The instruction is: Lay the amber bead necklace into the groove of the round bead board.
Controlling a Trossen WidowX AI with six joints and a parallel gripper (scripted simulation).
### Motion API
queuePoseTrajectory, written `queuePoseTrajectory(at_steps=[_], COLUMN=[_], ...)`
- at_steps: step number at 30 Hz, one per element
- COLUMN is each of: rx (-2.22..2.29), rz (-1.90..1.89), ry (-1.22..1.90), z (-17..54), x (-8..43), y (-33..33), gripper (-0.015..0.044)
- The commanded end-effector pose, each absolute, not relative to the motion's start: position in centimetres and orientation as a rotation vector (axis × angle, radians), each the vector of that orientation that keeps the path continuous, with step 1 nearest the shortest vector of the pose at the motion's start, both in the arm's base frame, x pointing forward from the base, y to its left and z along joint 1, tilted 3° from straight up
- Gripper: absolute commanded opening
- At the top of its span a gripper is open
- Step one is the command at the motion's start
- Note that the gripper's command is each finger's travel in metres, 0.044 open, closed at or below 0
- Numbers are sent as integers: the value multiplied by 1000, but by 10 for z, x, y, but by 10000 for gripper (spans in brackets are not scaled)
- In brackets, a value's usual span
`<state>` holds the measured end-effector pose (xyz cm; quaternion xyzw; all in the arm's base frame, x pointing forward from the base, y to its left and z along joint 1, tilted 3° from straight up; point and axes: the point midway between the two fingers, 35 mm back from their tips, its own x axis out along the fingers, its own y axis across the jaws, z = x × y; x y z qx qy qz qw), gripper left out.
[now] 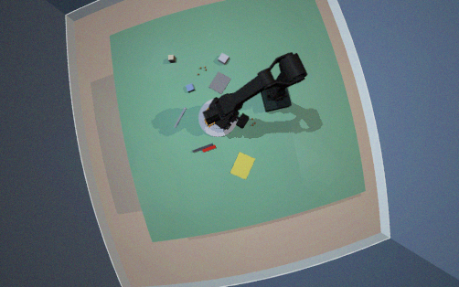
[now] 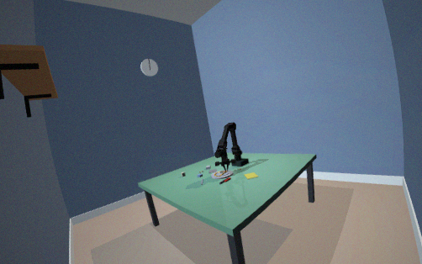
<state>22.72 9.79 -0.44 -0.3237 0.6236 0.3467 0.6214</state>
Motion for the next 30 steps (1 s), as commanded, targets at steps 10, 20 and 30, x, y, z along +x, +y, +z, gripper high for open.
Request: queuePoseTrajectory(at_steps=[10, 20, 30], rx=[-744, -744, -749], rz=[802, 802, 801], ry=[1438, 1438, 1427], z=[2, -5, 0], x=[222, 221, 224], y=[97, 98, 98], gripper=[0, 0, 236])
